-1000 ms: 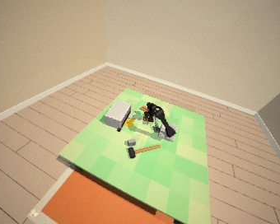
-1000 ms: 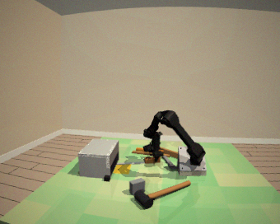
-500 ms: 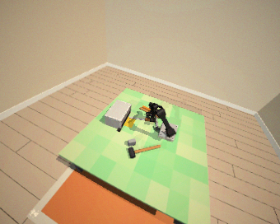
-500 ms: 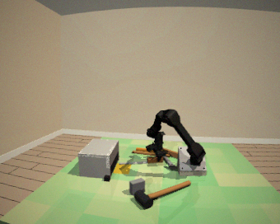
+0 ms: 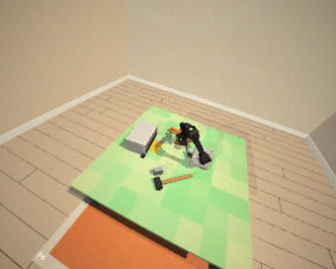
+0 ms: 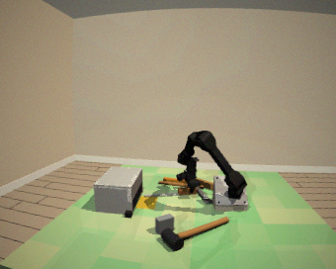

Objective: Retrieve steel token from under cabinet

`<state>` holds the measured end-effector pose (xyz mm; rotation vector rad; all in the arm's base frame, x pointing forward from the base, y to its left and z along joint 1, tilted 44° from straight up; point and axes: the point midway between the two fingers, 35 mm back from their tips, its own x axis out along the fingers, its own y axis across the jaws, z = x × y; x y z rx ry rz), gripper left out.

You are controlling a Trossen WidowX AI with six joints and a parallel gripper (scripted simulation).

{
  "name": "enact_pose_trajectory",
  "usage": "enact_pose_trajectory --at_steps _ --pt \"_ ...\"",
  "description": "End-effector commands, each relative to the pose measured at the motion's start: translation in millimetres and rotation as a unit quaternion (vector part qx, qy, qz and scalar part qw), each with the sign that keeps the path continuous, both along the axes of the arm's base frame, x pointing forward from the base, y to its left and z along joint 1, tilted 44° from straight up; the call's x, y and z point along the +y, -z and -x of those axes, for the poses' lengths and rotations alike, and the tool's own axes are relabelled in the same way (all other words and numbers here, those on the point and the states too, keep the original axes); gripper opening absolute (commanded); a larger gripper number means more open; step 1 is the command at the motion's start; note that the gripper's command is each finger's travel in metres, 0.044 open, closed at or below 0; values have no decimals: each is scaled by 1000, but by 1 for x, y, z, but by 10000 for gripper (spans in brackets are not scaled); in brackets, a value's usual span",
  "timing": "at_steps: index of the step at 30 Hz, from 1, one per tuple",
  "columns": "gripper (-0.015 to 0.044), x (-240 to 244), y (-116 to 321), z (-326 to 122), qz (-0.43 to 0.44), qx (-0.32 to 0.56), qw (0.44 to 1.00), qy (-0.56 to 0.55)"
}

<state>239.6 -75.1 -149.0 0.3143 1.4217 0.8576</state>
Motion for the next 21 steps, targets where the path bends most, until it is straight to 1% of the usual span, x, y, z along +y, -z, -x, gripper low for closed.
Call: enact_pose_trajectory --at_steps 1,7,8,11,14,21 --pt "26 -2 0 -1 2 -1 1000 0" --pt "184 -1 0 0 0 0 1000 0" --pt "200 -1 0 0 0 0 1000 0" --pt "200 -1 0 0 0 0 1000 0" --pt "270 -1 0 0 3 -2 1000 1" --pt "270 -1 0 -1 3 -3 1000 0"
